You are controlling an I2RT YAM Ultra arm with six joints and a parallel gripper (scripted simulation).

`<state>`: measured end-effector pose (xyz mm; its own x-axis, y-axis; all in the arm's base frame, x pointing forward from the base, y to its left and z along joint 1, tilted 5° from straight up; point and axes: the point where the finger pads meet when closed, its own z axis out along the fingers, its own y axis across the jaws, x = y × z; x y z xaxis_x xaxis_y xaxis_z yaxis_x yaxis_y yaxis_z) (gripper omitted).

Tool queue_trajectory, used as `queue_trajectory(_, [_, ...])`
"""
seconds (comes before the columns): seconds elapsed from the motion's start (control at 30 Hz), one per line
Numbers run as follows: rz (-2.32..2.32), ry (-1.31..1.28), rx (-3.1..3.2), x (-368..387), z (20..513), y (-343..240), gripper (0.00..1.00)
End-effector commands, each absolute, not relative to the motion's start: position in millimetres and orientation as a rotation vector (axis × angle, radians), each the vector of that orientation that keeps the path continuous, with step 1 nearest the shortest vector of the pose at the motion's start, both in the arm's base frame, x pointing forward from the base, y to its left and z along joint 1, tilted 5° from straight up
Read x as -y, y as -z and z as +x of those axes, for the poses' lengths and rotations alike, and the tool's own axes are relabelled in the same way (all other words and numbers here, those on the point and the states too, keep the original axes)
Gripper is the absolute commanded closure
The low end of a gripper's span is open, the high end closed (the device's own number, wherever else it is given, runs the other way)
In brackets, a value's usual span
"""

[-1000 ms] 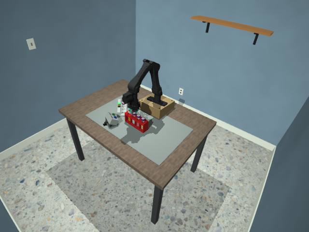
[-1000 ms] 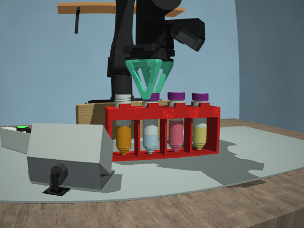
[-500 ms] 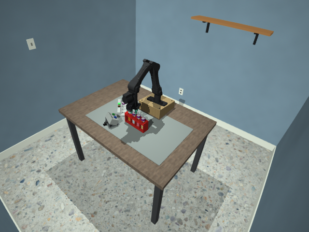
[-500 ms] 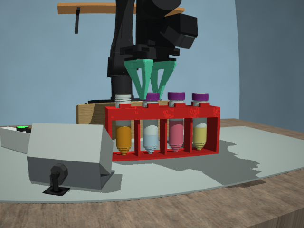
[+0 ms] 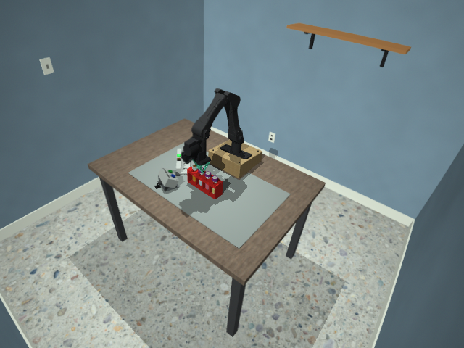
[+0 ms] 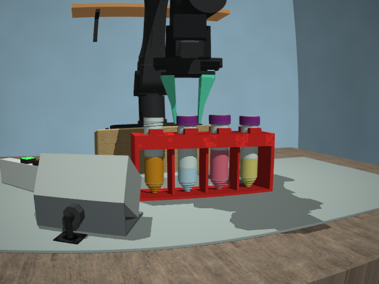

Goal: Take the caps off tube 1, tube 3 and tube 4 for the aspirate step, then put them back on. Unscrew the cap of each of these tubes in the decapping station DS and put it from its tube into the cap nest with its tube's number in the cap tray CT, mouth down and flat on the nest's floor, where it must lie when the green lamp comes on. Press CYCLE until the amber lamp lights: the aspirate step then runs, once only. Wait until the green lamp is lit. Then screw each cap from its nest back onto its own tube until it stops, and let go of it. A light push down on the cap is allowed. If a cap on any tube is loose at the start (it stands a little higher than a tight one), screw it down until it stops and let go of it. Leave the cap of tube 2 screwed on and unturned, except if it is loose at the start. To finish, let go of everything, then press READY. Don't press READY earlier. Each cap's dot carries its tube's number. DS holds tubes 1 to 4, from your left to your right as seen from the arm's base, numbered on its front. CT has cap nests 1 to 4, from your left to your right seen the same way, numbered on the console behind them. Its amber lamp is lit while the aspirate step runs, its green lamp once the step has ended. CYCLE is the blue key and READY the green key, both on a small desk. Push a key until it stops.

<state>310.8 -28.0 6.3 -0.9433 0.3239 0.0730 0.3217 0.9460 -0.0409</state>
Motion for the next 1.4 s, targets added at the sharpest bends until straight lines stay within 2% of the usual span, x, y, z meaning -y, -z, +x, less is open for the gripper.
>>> queue_trajectory(0.0, [-0.896, -0.057, 2.945, 28, 313, -9, 1.00])
queue_trajectory(0.3, [-1.366, -0.072, 2.765, 28, 313, -8, 1.00])
queue_trajectory(0.53, [-1.366, -0.072, 2.765, 28, 313, -8, 1.00])
queue_trajectory(0.57, [-1.366, -0.072, 2.765, 28, 313, -8, 0.51])
queue_trajectory(0.97, [-1.366, -0.072, 2.765, 28, 313, -8, 0.51])
queue_trajectory(1.37, [-1.366, -0.072, 2.765, 28, 315, -38, 0.51])
